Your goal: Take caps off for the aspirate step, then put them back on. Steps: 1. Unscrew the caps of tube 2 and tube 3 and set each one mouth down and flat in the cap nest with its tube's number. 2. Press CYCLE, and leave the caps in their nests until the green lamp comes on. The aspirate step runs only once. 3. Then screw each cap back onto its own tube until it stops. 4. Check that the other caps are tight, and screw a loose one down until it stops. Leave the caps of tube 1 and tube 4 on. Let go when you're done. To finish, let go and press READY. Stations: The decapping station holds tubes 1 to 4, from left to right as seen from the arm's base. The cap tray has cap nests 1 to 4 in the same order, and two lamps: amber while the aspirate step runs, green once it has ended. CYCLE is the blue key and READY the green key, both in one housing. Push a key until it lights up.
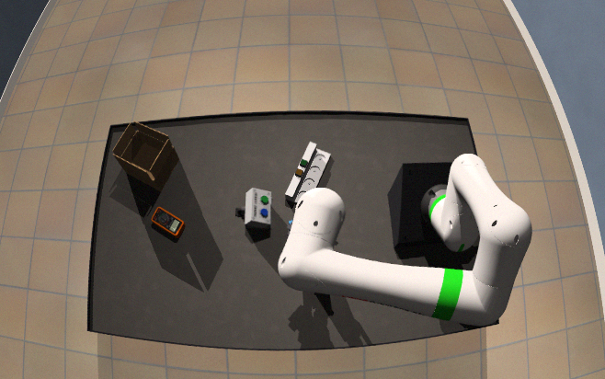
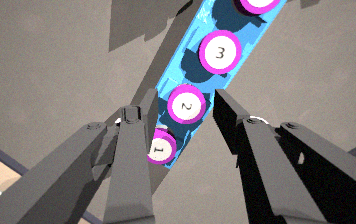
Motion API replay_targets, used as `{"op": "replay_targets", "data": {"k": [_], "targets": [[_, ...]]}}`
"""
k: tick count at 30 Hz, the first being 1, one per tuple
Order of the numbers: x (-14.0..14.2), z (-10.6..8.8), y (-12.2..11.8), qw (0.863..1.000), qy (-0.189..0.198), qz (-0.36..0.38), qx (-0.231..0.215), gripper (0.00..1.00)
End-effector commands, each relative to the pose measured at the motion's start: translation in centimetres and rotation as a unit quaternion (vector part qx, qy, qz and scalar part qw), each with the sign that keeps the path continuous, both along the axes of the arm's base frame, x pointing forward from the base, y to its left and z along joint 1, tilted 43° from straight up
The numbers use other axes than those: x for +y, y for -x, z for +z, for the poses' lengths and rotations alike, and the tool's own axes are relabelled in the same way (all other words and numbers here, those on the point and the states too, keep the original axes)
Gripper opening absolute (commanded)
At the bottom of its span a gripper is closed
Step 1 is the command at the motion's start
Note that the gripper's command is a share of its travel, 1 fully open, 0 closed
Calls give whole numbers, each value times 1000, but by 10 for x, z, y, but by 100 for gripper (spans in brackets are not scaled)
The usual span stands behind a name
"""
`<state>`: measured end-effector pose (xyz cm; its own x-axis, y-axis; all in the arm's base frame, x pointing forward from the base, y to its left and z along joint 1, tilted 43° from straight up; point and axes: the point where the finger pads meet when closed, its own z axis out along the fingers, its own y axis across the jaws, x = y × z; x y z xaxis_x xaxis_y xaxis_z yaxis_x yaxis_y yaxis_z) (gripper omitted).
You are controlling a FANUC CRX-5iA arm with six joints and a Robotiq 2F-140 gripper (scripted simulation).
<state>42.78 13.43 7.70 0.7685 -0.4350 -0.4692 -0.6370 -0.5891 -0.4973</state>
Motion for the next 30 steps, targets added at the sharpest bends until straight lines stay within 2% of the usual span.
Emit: {"op": "replay_targets", "data": {"k": [1,2,4,6,9,13,17,19,20,27,28,30], "targets": [[-1,0,-1,999,3,-31,28,41],[-1,0,-1,999,3,-31,28,41],[-1,0,-1,992,8,-91,84,41],[-1,0,-1,981,12,-143,132,41],[-1,0,-1,964,16,-195,180,41],[-1,0,-1,932,21,-264,246,41],[-1,0,-1,892,26,-331,307,41],[-1,0,-1,892,26,-331,307,41],[-1,0,-1,867,30,-364,339,41],[-1,0,-1,866,30,-365,340,41],[-1,0,-1,866,30,-365,340,30],[-1,0,0,866,30,-365,340,30]]}}
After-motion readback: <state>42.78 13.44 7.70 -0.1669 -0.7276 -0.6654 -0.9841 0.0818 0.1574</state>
